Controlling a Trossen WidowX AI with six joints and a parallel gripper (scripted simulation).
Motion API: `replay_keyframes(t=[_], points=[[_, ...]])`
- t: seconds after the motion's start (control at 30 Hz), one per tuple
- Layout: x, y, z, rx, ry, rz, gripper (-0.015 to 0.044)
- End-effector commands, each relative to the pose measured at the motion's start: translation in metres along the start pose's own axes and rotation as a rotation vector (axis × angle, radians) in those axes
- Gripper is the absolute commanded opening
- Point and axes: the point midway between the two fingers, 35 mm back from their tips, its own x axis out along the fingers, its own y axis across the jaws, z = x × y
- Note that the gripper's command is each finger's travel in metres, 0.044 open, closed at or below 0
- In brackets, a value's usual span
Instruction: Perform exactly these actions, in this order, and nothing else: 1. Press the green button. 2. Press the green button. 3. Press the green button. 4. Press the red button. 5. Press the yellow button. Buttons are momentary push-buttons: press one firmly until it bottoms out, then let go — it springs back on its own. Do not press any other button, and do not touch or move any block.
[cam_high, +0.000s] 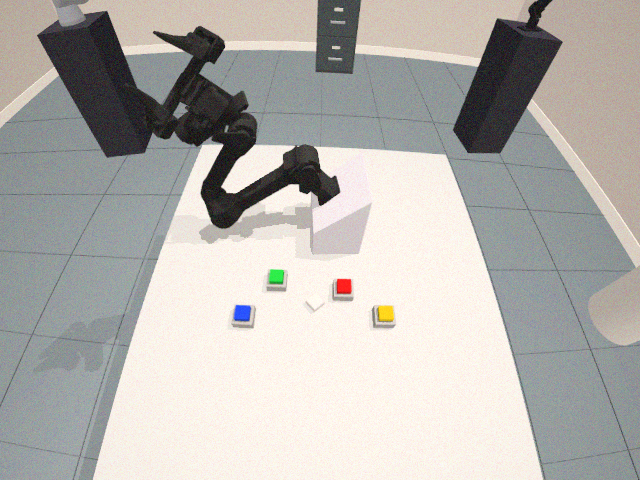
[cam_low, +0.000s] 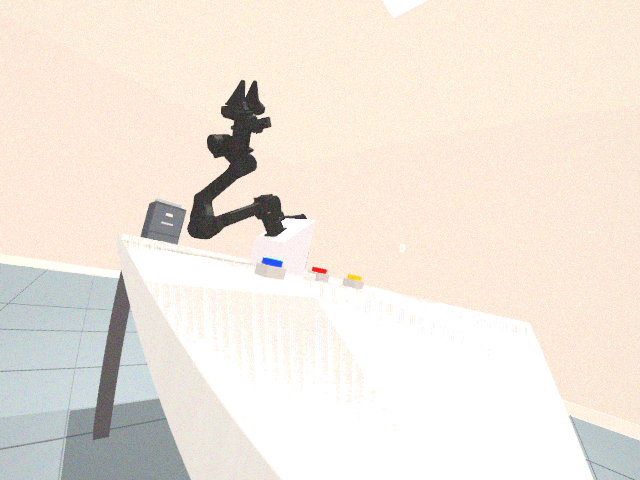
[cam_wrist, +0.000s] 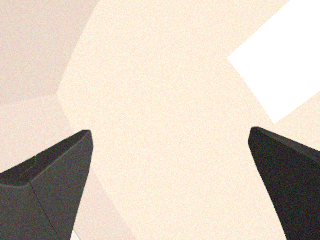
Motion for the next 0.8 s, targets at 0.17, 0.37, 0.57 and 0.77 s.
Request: replay_keyframes(t=[0.17,0.37,0.57,0.77], points=[[0.013,-0.057,0.060,-0.676,-0.201,-0.199,0.0400],[0.003,-0.064,0.174,-1.499,-0.543,-0.550,0.0400],[-0.034,-0.015,0.254,-2.002,-0.886,-0.981,0.0400],[-0.096,0.062,0.294,-2.223,-1.273,-1.648,0.0400]])
